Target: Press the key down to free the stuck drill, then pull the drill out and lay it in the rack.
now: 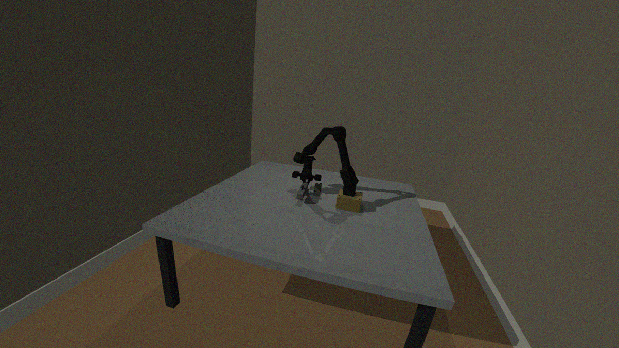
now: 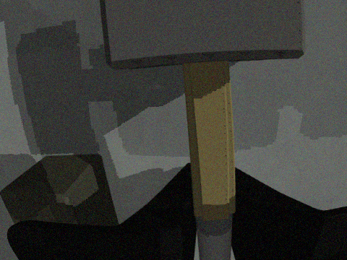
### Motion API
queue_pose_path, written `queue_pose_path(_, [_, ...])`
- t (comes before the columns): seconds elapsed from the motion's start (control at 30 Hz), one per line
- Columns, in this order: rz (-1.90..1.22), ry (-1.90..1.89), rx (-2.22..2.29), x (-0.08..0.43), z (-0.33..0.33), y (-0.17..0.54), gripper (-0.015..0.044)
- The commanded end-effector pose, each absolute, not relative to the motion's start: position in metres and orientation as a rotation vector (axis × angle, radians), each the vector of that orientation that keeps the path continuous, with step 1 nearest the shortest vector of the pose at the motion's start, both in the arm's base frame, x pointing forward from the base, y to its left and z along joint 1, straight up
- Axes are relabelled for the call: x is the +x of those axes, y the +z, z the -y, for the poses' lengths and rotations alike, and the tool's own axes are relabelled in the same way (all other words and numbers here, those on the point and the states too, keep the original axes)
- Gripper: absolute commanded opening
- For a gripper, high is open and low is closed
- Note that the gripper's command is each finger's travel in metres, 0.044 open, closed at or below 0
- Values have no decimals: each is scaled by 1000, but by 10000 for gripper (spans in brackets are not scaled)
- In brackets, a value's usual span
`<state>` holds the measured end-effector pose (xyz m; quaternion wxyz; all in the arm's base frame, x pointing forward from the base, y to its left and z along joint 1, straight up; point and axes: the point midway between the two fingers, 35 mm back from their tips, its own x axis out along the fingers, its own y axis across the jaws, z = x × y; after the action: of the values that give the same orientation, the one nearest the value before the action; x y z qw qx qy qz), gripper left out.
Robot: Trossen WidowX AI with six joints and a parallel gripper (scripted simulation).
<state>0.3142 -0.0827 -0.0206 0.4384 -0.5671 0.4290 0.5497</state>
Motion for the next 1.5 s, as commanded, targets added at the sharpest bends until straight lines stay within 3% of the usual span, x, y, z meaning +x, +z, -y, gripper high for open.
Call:
queue_pose_path(0.0, [-1065,1365,-1410,315,83,-20,6])
queue_pose_path(1.47, [-1072,1364,-1407,319,103,-15,0])
